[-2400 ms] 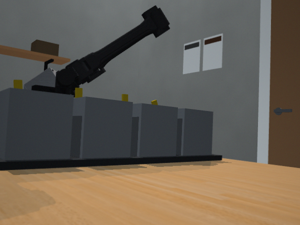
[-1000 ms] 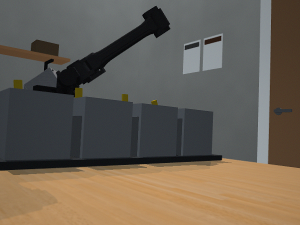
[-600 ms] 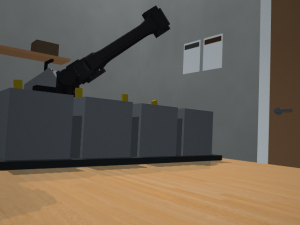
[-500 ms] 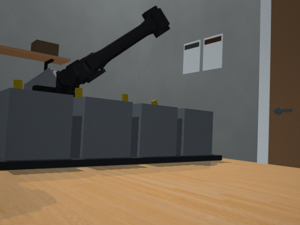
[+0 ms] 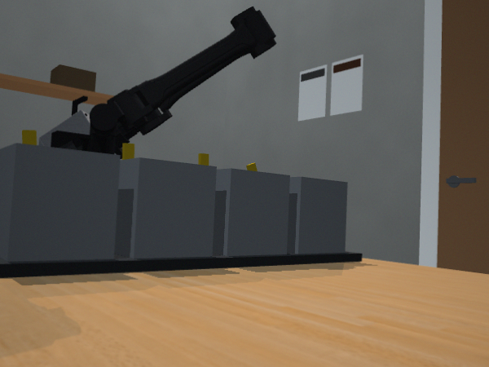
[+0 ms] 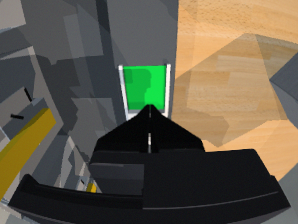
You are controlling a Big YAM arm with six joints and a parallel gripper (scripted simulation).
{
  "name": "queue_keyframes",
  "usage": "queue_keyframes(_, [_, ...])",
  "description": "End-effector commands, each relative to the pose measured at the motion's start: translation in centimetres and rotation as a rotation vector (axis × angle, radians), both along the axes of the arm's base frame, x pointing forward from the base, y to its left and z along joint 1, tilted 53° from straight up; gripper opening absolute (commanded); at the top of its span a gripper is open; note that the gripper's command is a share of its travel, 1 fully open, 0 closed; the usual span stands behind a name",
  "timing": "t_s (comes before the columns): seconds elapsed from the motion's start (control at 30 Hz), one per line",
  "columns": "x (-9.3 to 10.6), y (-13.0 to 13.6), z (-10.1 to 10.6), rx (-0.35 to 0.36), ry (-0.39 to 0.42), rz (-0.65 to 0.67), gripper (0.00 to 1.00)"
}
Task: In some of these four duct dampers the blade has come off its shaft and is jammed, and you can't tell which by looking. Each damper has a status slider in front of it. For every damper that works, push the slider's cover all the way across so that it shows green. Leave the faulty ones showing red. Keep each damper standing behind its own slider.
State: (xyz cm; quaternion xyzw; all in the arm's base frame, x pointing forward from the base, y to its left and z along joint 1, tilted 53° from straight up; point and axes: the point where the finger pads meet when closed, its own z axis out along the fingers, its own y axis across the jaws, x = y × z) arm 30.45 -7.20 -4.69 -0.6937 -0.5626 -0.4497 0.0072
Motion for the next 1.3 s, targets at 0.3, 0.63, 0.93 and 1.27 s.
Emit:
queue_keyframes(0.3, [-0.8,-2.1,2.0,-0.032,-0.030,0.009,0.00])
queue_keyframes(0.63, [-0.7,-1.1,1.7,-0.026,-0.022,0.039,0.00])
queue_keyframes(0.93, [-1.0,-2.3,2.2,-0.032,-0.030,0.009,1.00])
queue_keyframes(1.27, [-2.3,-3.7,3.7,-0.037,-0.032,0.009,1.00])
